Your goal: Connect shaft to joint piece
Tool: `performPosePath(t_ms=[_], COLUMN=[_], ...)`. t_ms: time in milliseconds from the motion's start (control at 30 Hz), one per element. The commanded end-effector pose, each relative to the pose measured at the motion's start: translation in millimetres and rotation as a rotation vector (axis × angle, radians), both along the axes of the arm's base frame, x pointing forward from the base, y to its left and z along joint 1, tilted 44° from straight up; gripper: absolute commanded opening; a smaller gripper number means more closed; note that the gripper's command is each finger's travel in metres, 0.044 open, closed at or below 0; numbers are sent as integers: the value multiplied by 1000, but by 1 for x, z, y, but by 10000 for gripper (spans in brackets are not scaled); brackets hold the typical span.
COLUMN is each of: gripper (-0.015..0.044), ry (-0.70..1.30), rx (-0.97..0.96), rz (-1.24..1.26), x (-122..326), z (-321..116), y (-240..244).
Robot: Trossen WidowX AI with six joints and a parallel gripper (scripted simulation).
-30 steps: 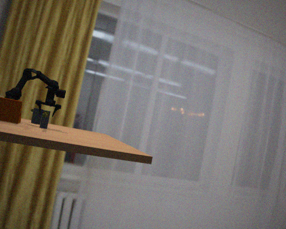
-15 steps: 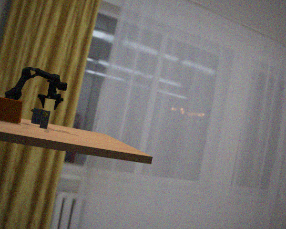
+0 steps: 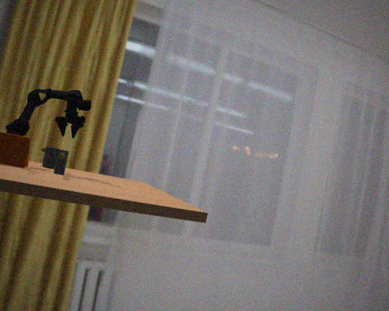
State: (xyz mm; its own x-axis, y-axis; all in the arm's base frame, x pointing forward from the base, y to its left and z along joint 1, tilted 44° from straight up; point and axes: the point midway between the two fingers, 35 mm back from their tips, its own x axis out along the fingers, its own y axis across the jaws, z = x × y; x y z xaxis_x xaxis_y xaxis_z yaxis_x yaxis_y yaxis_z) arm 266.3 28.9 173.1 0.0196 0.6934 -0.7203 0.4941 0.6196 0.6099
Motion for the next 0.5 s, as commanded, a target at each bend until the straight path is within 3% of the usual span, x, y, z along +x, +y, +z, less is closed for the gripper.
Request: performPosePath(t_ms=[0,467], gripper=[440,440], ry=[-117,-78], rx=[-27,-11], rz=[100,66], x=[-3,-1], z=[15,12], y=[-14,-17])
